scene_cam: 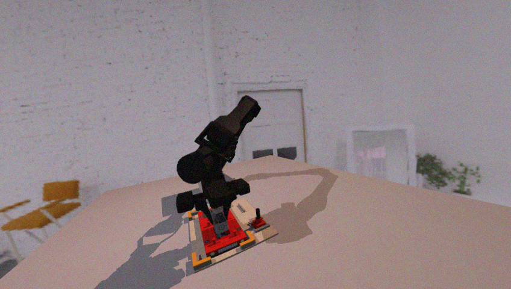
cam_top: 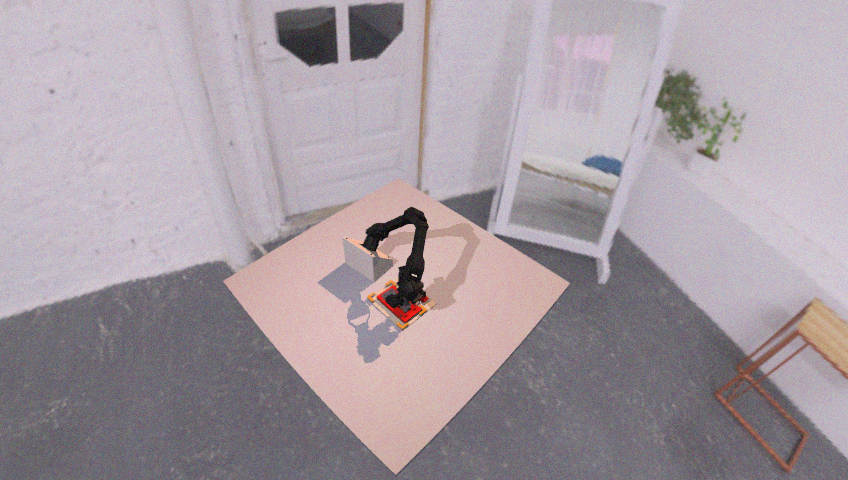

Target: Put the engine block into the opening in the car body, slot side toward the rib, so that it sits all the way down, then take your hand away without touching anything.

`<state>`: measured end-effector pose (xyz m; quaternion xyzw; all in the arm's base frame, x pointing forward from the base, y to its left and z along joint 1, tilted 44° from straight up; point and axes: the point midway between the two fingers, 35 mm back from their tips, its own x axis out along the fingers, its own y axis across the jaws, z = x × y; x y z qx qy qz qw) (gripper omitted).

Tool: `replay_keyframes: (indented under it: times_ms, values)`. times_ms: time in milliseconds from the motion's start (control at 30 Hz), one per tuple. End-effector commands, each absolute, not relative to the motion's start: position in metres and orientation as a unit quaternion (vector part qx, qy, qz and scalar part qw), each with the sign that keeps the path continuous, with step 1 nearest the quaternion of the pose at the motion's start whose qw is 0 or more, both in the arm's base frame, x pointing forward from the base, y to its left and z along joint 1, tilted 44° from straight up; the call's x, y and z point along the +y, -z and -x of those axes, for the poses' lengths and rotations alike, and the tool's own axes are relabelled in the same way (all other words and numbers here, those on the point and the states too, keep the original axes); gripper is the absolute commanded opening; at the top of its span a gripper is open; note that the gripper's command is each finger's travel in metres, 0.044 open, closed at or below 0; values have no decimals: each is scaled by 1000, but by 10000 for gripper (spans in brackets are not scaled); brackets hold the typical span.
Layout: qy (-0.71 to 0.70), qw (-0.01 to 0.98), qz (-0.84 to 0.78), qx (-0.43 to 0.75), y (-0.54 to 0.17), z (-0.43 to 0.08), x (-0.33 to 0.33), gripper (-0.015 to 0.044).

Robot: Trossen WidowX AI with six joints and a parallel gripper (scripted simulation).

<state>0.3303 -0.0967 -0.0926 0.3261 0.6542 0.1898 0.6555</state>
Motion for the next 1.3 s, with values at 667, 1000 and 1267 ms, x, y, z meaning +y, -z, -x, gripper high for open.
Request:
replay_keyframes:
  times_ms: [667,1000,1267]
  values:
    - [-189,654,-329,654,97,-330,-92,160]
    - [-189,654,-329,654,99,-331,-91,160]
    - [-189,654,-329,654,100,-331,-89,160]
